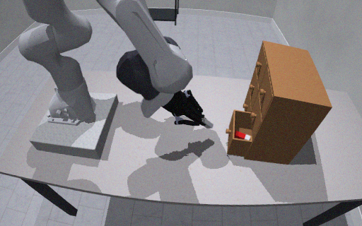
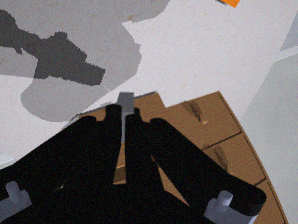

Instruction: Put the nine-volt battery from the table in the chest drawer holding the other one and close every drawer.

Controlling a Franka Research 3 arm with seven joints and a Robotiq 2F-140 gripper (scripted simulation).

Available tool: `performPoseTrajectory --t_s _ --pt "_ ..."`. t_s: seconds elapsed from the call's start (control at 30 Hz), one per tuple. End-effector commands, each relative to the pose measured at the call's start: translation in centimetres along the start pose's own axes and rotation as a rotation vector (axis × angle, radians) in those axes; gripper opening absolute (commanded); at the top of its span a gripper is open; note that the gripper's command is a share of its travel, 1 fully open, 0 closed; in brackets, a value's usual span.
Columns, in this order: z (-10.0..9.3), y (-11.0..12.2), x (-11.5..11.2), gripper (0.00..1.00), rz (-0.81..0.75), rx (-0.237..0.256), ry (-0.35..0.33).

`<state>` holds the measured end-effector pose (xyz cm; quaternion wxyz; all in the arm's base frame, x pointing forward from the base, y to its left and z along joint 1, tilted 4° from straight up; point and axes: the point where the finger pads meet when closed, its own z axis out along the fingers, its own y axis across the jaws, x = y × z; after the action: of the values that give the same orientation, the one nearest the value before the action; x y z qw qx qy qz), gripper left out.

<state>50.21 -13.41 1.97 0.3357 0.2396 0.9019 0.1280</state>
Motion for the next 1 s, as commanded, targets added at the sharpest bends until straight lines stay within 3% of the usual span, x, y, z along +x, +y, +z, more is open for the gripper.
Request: performPoseTrajectory --t_s 0.0,0.3,0.97 --pt "0.97 0.25 -0.28 0.0 -0.209 0.127 -0.135" --pt "1.82 0.06 -0.28 0.0 -0.301 0.182 -0.19" --pt "1.84 0.06 -0.28 0.0 -0.303 0.183 -0.19"
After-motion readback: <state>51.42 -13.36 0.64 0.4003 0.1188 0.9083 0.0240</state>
